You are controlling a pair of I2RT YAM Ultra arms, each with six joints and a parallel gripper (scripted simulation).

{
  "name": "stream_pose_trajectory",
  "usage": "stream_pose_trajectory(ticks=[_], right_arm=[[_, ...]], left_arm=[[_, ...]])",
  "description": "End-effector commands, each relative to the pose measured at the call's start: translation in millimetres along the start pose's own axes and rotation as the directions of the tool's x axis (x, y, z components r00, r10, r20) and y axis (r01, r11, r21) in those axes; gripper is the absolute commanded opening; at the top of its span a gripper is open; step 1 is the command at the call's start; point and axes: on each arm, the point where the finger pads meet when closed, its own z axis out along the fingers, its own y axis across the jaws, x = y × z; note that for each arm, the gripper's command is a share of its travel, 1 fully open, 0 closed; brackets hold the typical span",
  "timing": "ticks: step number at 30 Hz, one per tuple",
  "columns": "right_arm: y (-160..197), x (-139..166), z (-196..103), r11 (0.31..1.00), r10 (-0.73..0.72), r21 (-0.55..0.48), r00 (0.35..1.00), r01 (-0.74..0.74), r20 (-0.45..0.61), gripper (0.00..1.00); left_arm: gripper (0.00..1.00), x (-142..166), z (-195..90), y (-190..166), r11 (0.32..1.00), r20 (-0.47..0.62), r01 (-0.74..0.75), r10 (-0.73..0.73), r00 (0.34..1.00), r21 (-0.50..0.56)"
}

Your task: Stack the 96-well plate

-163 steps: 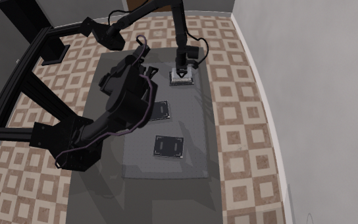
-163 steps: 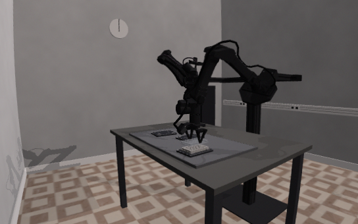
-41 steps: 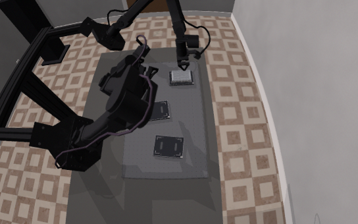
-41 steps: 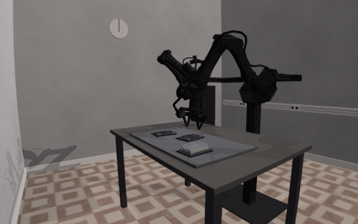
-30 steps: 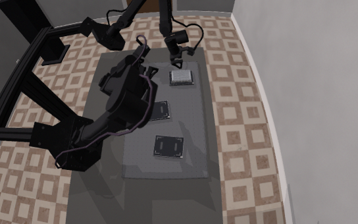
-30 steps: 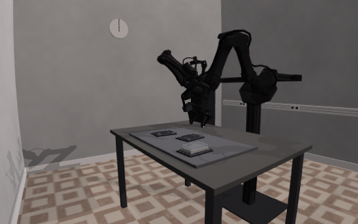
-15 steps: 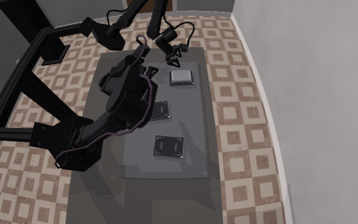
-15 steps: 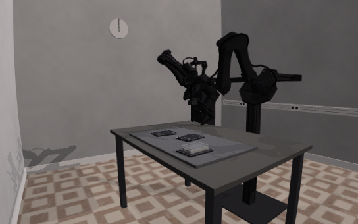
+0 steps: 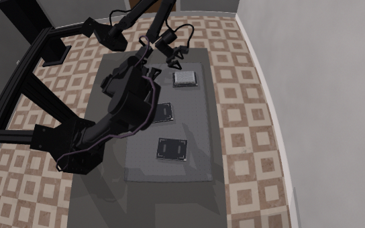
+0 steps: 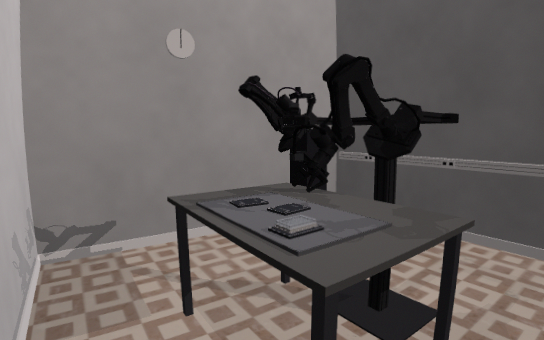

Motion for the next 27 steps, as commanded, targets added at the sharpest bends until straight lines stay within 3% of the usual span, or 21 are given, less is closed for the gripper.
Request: stream_pose_trajectory(ticks=[1,27], right_arm=[[3.0,-7.9,-3.8,1.000,0.011,-0.009,1.000,-0.011,0.028,1.00],[3.0,-7.9,-3.8,1.000,0.011,-0.009,1.000,-0.011,0.028,1.00]], left_arm=[[1.00,7.5,-3.1,-1.8,1.000,0.000,-0.008,0.008,1.000,0.015],[1.00,-1.0,-1.8,-2.7,1.000,0.020,-0.003,0.003,1.000,0.015]])
